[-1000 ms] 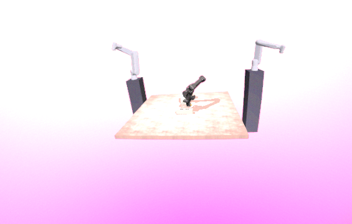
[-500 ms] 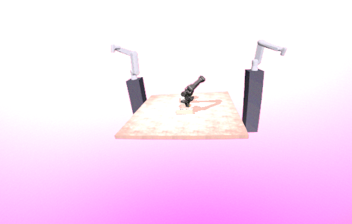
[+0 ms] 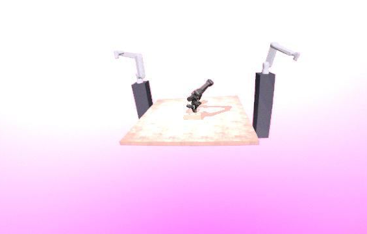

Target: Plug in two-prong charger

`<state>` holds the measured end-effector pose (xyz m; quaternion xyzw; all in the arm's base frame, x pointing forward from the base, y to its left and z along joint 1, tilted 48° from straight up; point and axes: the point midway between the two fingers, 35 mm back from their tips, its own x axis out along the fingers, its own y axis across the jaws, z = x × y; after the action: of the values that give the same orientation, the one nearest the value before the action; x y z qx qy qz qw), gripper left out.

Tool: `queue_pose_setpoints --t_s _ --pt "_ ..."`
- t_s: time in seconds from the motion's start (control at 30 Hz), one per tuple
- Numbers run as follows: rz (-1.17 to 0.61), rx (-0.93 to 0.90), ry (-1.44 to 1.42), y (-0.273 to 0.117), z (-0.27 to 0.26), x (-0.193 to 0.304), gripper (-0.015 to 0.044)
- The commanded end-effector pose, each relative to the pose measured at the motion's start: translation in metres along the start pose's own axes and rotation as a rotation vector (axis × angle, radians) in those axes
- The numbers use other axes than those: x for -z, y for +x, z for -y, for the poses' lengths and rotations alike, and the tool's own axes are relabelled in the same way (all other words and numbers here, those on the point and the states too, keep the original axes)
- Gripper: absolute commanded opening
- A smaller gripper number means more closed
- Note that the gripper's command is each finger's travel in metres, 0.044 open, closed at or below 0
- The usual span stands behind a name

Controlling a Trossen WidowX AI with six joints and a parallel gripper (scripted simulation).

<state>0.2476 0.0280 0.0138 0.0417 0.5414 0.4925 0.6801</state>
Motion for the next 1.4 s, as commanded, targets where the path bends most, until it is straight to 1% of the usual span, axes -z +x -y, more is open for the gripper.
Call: queue_pose_setpoints --t_s 0.0,1.23,1.37 --pt "-0.002 -0.003 0.082 0.002 0.003 0.004 0.0" --pt "-0.016 -0.044 0.717 0.023 0.019 0.03 0.0" --pt "-0.016 -0.044 0.719 0.023 0.021 0.029 0.0"
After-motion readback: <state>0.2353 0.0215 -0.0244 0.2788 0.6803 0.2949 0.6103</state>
